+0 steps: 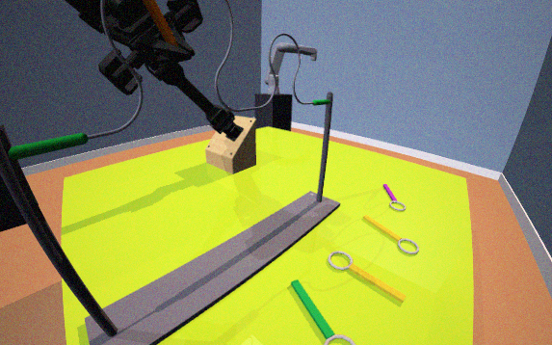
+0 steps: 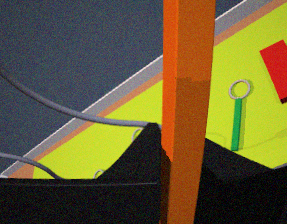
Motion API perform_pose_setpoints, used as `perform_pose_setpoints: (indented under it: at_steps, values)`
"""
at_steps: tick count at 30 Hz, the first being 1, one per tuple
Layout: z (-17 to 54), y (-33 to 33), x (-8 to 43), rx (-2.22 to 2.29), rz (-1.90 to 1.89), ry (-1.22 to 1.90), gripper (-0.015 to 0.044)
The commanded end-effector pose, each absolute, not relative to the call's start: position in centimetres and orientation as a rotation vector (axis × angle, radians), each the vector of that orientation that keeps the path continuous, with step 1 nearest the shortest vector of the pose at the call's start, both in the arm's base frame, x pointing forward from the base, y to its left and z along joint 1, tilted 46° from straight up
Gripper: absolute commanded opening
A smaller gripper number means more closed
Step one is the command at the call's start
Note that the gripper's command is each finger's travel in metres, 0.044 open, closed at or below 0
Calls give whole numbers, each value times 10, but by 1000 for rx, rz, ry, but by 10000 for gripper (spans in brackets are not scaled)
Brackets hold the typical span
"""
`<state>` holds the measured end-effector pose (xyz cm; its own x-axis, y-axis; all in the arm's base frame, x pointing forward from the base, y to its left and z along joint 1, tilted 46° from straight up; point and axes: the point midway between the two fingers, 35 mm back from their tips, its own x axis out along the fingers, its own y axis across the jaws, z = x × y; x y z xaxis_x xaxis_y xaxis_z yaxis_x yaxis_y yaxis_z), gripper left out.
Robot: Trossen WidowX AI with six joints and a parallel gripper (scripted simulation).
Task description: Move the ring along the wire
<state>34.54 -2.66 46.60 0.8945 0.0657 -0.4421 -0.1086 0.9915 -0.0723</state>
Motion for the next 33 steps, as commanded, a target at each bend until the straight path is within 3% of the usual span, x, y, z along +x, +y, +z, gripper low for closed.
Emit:
perform_pose_setpoints:
  at_steps: [1, 33]
  values:
    - [466, -28, 345, -148, 73, 449, -150]
    - [469, -39, 347, -534, -59, 400, -150]
